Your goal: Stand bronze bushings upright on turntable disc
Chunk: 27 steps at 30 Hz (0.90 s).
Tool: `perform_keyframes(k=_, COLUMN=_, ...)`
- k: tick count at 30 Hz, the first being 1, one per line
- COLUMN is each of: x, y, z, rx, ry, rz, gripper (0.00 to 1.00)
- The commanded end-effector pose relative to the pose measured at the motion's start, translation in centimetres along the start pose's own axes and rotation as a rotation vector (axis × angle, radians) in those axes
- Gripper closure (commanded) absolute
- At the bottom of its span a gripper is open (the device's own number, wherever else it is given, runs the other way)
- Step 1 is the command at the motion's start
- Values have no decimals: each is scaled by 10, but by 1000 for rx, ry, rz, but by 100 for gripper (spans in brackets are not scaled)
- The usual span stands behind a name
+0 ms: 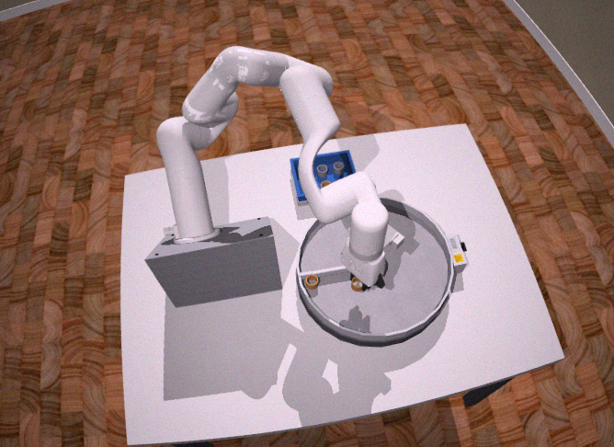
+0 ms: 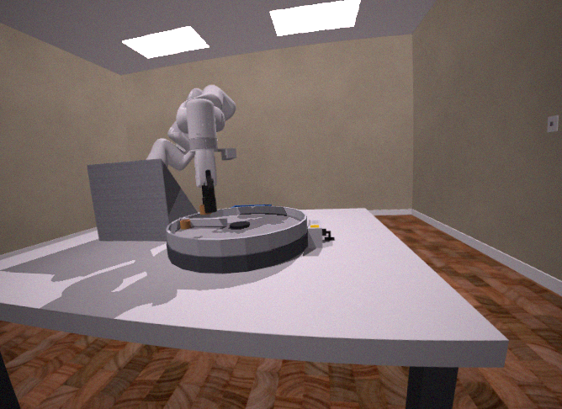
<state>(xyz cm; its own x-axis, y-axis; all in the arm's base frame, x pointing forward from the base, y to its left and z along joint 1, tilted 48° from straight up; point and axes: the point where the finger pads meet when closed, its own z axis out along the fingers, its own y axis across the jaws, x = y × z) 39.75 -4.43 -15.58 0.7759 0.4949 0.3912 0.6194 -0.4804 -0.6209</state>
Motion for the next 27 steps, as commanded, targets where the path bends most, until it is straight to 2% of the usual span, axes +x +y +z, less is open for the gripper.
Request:
perform_keyframes(k=1, x=-2, y=10, z=-1, rx=2, ry=1, rz=-1, gripper=100)
perform_keyframes(k=18, x=-3, y=12, z=-1, rx=2, ry=1, rz=-1, gripper=100)
perform_keyframes(k=24, x=-3, y=13, z=21, rx=2, ry=1, rz=-1, gripper=100)
perform_keyframes(k=27, x=-3, y=13, z=23, rx=2, ry=1, rz=-1, gripper=100)
